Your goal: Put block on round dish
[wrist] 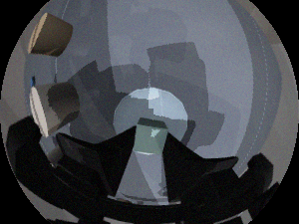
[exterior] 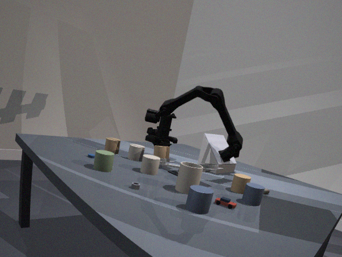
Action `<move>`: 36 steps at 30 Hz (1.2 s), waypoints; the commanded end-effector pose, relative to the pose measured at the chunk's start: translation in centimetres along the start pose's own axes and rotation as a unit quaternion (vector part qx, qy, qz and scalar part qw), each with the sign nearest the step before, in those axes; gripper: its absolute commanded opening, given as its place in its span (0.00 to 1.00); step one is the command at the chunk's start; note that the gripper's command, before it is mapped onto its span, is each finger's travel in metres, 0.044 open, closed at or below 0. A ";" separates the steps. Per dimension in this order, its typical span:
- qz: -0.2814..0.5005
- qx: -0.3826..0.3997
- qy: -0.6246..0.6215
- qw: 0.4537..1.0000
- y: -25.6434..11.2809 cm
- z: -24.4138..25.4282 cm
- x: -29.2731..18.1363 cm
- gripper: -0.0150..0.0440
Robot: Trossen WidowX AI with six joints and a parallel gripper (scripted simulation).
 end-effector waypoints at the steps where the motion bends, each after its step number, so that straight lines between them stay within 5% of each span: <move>1: 0.000 0.000 0.000 1.000 0.0 0.0 0.0 0.30; 17: 0.000 0.000 0.000 1.000 -0.7 0.0 0.1 1.00; 22: 0.001 0.002 0.003 1.000 -5.6 -0.1 0.1 1.00; 36: -0.001 0.006 0.007 1.000 -10.3 -0.5 -0.1 1.00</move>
Point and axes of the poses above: the point midway between the two fingers, 35 mm back from their tips, its own y axis out along the fingers, its own z axis across the jaws, x = y × z, the point moved 7 cm from there along -y, back along the fingers, and after that the axes turned 7 degrees about -y, right-handed, at the moved point
